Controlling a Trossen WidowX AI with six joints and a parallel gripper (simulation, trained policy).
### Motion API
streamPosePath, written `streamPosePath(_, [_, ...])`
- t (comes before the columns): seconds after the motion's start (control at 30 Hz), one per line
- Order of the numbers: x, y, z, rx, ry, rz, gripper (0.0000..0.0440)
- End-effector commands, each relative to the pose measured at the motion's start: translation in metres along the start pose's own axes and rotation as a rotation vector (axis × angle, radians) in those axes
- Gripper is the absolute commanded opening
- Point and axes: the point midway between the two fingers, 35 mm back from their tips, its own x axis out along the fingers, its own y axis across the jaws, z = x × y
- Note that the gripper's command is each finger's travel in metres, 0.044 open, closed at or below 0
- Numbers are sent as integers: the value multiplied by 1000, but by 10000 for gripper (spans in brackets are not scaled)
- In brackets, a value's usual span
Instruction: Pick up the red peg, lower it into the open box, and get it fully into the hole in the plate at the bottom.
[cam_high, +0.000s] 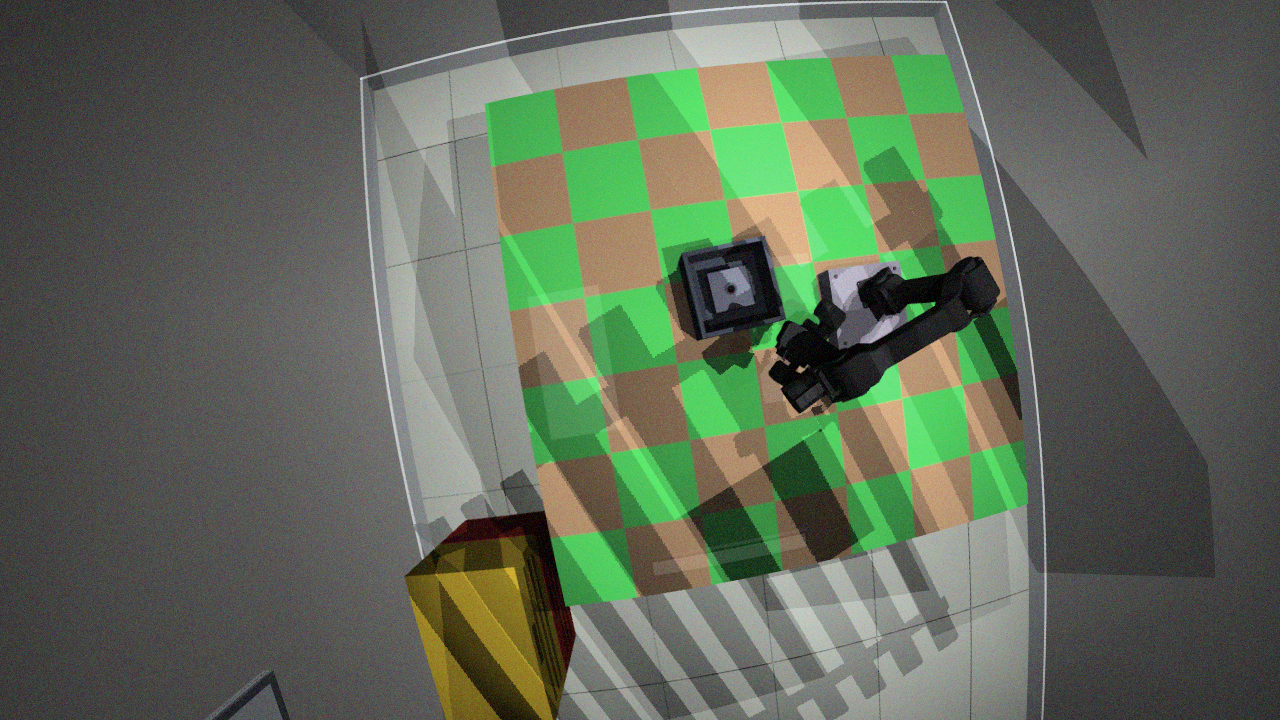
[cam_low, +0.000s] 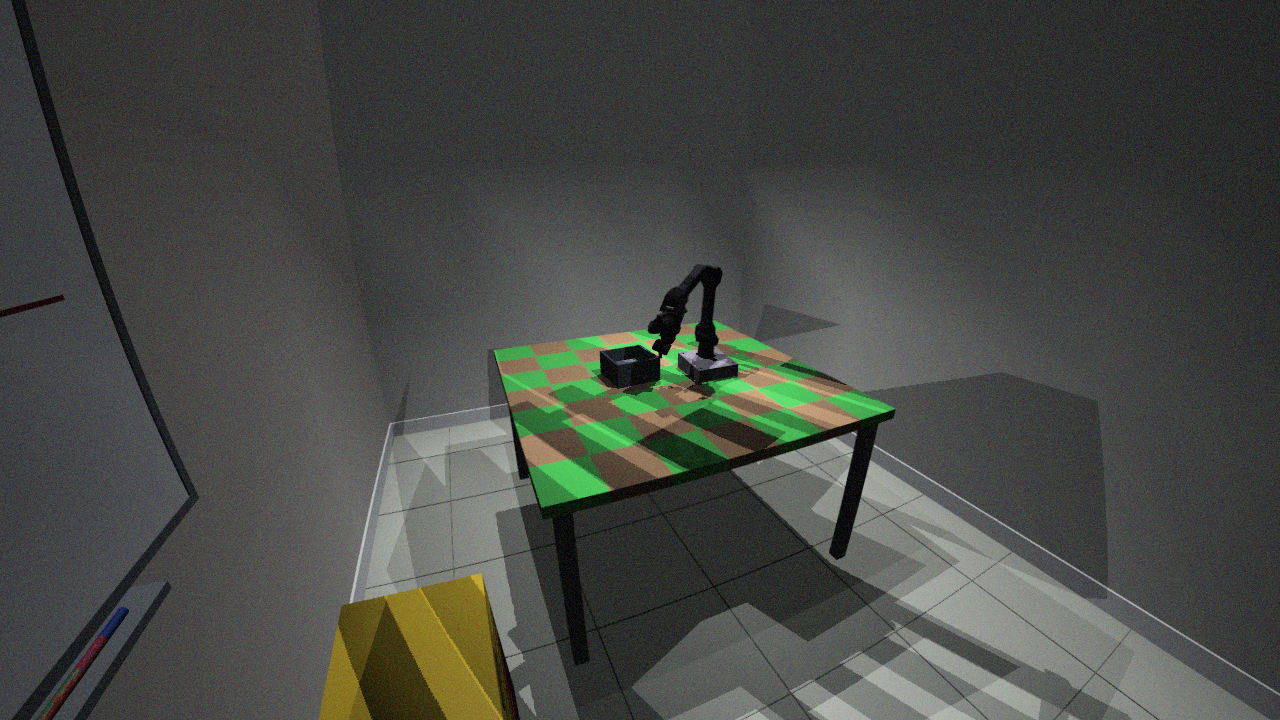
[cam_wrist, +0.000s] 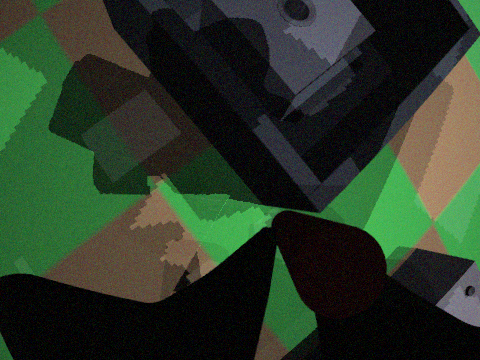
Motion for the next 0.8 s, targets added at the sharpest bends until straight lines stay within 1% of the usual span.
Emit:
streamPosePath(0.0, [-3,-2,20,46,-21,6,0])
streamPosePath(0.37, [16,-10,68,131,-25,-9,0])
streamPosePath(0.77, [51,-12,111,130,6,14,0])
